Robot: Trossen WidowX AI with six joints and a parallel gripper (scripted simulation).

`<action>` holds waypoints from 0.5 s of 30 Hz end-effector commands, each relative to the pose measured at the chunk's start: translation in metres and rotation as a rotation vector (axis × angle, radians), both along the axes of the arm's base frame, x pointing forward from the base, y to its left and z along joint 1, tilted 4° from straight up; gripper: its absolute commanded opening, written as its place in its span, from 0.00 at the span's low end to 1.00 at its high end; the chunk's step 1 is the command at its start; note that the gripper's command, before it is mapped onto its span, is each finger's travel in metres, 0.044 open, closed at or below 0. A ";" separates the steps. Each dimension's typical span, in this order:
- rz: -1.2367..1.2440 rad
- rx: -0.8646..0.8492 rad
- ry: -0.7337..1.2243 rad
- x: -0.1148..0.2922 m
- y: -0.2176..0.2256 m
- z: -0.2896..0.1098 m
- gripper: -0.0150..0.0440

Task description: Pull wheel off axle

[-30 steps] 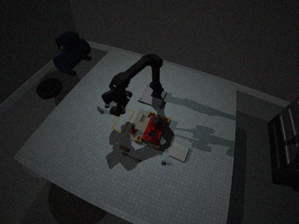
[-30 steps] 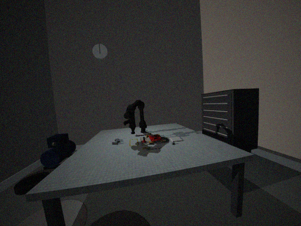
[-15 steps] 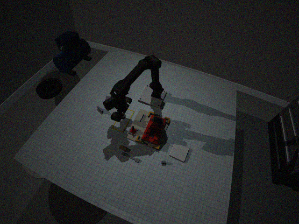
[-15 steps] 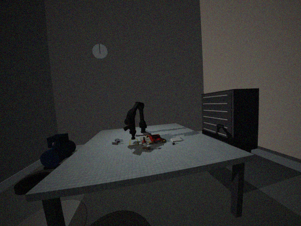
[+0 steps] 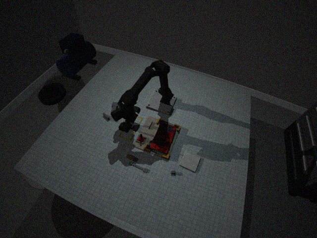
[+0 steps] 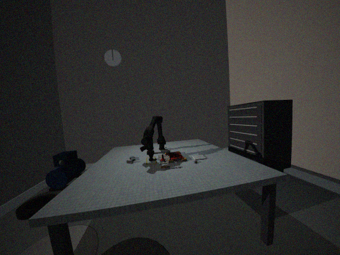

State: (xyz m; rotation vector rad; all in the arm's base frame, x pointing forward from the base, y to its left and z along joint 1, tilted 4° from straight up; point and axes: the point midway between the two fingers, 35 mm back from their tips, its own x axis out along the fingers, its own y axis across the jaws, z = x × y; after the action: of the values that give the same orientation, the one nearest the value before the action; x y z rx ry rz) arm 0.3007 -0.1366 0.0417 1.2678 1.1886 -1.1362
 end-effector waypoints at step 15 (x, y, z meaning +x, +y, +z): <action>-0.005 0.001 -0.003 -0.004 -0.003 0.060 0.76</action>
State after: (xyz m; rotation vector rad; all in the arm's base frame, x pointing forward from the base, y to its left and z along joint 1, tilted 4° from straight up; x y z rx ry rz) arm 0.2991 -0.1404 0.0951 1.2756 1.1752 -1.1401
